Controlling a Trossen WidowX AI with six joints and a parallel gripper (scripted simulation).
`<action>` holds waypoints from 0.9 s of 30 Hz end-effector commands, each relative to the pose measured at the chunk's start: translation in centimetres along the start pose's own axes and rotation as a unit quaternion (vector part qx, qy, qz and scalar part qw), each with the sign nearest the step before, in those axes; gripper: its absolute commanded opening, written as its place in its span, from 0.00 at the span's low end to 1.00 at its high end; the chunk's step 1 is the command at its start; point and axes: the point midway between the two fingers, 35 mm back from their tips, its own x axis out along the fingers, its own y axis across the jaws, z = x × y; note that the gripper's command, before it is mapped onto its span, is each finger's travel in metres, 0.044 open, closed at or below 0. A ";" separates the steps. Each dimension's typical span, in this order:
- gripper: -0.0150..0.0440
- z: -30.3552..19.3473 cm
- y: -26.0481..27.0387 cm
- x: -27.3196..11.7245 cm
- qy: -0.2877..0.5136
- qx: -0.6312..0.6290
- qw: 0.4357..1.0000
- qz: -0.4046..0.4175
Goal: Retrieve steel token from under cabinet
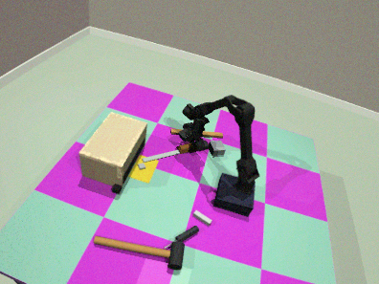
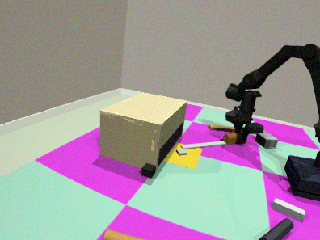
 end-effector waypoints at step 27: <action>0.25 4.4 0.0 0.0 -0.004 0.008 1.000 0.000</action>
